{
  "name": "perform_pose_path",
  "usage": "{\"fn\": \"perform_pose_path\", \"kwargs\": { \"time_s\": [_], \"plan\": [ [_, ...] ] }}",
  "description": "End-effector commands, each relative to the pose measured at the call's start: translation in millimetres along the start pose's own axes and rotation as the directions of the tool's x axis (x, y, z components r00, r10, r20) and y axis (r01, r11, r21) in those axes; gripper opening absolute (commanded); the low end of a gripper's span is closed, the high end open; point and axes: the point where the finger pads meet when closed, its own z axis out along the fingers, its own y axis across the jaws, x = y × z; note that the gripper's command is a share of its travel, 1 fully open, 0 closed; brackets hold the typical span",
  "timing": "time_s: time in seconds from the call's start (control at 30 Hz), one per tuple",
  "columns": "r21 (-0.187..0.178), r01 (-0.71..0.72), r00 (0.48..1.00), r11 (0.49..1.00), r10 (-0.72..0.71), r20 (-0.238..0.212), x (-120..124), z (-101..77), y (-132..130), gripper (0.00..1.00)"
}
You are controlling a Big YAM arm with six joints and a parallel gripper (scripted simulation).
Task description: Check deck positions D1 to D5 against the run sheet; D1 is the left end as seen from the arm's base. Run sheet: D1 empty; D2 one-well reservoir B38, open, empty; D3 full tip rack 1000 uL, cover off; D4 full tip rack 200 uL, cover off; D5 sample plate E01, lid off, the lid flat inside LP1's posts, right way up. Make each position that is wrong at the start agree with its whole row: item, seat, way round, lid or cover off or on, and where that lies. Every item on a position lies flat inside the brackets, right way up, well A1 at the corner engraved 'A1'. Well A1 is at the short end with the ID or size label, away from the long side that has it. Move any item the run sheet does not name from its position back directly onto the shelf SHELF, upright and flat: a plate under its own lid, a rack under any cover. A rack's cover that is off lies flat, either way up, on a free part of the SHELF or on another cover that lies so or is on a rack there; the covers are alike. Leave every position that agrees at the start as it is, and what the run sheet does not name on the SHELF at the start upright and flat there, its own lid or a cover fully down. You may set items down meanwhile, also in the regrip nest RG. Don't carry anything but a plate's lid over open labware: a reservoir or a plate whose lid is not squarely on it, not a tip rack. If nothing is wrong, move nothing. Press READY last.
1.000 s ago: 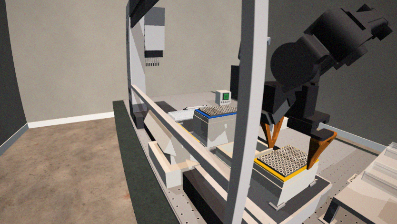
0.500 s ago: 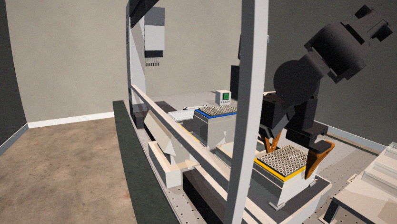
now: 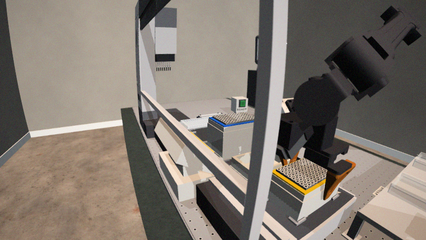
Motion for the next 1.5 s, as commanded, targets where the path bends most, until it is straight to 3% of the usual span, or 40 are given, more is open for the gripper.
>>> {"fn": "perform_pose_path", "kwargs": {
  "time_s": [0.0, 1.47],
  "plan": [
    [-0.010, -0.006, 0.999, 1.000, 0.006, 0.047, -19.4, -11.0, 1.8, 1.00],
    [-0.010, 0.003, 0.999, 1.000, -0.003, 0.041, -17.5, -8.9, 4.2, 1.00]
  ]
}}
